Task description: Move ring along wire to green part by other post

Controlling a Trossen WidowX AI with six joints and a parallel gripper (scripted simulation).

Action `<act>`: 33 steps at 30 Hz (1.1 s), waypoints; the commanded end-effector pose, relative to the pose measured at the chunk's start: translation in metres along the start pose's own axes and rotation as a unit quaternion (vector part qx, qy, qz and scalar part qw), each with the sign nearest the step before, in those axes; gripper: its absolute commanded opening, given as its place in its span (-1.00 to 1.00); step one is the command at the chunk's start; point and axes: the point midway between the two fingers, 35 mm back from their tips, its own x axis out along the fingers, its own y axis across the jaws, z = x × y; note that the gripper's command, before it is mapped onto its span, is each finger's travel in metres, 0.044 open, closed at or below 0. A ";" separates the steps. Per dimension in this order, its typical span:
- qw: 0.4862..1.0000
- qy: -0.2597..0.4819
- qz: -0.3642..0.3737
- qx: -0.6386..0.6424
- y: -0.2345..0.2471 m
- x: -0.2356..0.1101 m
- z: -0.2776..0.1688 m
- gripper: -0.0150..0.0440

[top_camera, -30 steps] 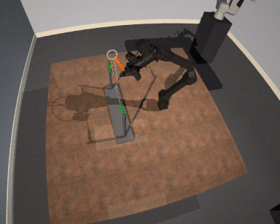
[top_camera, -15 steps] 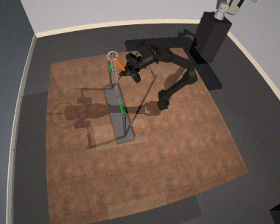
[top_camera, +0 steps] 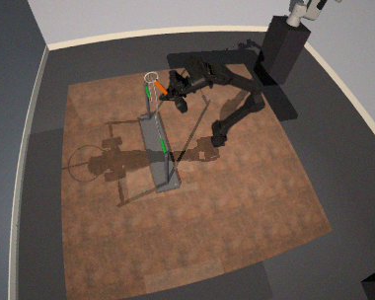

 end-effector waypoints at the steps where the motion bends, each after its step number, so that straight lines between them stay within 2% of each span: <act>1: 1.000 -0.005 -0.012 -0.022 -0.001 -0.001 0.001 -1.00; 33: 0.974 -0.029 -0.113 -0.195 -0.014 -0.001 0.003 -1.00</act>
